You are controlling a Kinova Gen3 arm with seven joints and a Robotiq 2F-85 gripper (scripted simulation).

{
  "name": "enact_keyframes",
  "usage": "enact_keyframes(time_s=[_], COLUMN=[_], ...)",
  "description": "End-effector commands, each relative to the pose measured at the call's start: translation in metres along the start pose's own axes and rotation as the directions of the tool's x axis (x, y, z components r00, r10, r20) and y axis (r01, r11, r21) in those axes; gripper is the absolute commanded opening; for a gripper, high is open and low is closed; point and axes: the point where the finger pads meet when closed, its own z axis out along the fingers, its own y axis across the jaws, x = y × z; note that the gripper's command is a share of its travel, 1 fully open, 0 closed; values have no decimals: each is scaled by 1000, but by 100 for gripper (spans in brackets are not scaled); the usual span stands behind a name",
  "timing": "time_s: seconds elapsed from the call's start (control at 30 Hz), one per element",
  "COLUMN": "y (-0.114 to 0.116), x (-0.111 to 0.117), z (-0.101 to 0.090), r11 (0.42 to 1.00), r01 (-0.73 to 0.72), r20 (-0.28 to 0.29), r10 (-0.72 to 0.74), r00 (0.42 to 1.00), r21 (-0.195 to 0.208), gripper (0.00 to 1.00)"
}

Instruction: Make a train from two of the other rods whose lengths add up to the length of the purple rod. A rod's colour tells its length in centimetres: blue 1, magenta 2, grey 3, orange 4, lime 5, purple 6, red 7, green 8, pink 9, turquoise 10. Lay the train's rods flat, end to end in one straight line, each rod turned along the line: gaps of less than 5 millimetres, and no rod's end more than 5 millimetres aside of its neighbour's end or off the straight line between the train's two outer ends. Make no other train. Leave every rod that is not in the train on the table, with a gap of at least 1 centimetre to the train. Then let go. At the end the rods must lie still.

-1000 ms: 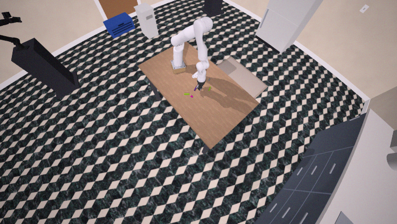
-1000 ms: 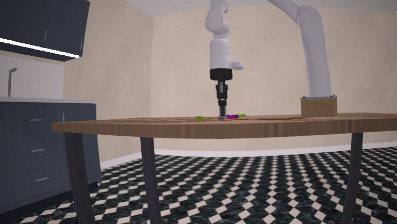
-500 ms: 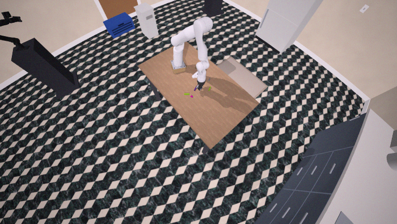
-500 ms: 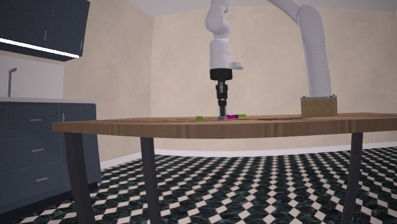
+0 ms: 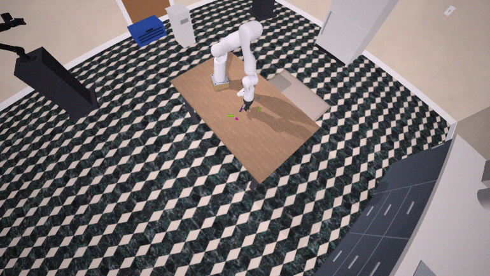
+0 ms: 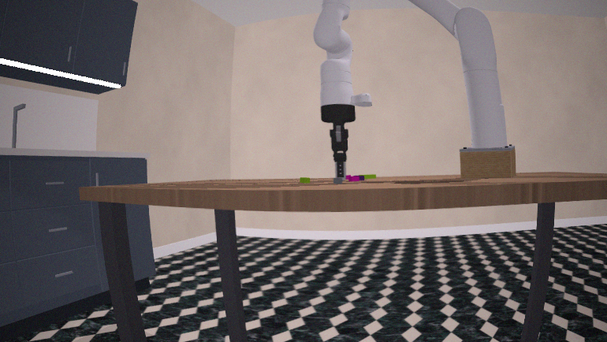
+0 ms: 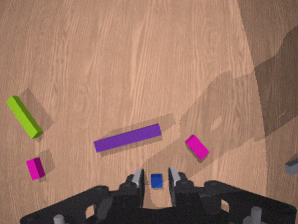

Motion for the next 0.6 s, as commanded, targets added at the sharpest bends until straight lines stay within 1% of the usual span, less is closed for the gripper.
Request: enact_keyframes(time_s=[0.0,0.03,0.57], y=[-1,-1,-1], x=[-4,-4,-4], z=[0,0,0], r11=[1000,1000,1000], r01=[17,17,17], r20=[10,10,10], r10=[-17,-17,-17], r00=[1000,1000,1000], r21=[2,2,2], gripper=[24,5,5])
